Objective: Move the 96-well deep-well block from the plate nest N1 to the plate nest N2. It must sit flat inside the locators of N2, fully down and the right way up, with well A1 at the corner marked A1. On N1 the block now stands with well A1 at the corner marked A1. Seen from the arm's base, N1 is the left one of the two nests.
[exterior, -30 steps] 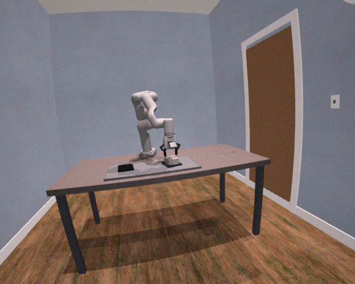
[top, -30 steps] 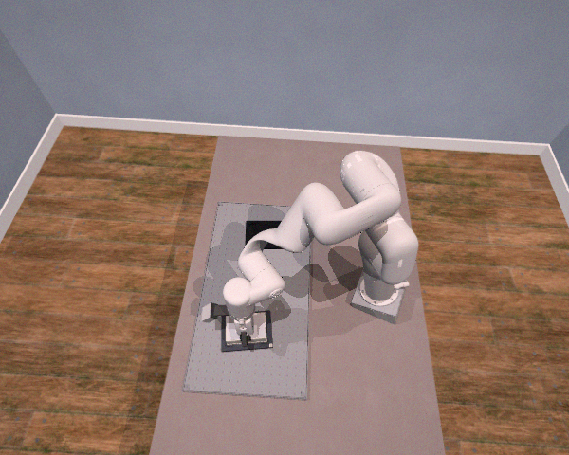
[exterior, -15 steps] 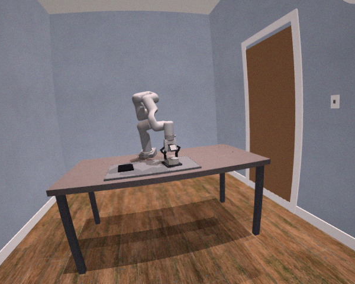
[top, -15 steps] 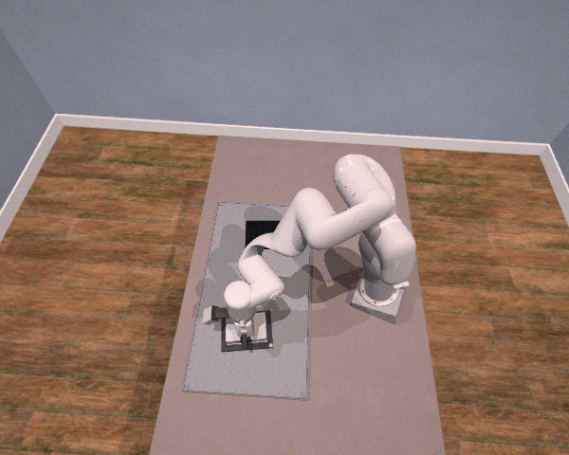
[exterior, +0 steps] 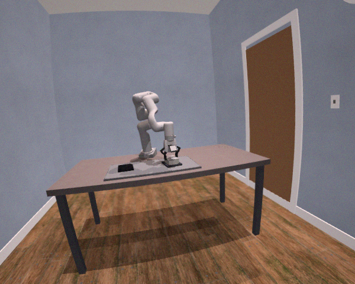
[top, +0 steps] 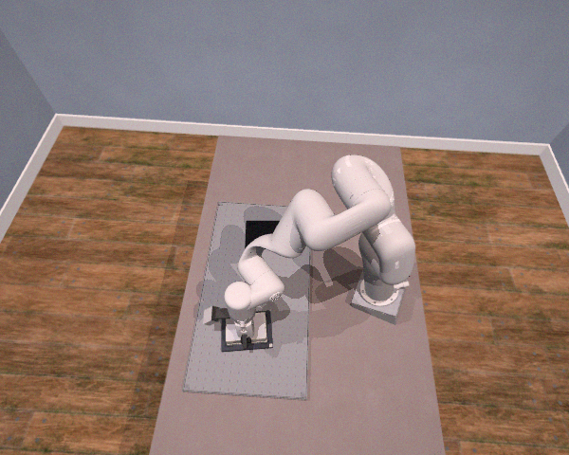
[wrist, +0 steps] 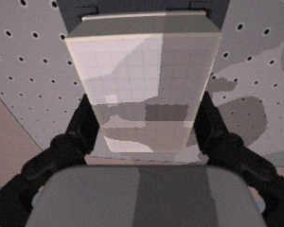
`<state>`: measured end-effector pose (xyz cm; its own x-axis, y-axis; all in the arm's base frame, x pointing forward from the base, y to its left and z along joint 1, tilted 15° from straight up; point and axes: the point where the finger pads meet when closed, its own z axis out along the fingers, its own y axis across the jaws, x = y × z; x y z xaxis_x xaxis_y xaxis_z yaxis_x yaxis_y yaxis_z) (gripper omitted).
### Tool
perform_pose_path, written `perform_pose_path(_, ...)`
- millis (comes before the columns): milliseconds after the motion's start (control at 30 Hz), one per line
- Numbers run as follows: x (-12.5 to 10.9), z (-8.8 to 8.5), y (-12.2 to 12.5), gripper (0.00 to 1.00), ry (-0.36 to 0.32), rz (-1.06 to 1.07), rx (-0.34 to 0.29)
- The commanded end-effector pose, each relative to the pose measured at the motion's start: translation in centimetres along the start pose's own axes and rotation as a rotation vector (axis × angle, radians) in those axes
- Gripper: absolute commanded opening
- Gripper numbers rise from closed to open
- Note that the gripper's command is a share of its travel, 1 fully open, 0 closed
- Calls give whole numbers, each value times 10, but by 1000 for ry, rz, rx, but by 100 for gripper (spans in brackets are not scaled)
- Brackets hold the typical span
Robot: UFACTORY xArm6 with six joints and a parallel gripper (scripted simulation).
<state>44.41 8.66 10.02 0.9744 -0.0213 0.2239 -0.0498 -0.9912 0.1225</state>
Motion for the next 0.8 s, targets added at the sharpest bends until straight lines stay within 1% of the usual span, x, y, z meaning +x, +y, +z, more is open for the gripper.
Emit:
perform_pose_path(0, 1, 0, 0, 100, 3, 0, 1)
perform_pose_path(767, 1, 14, 0, 100, 3, 0, 1)
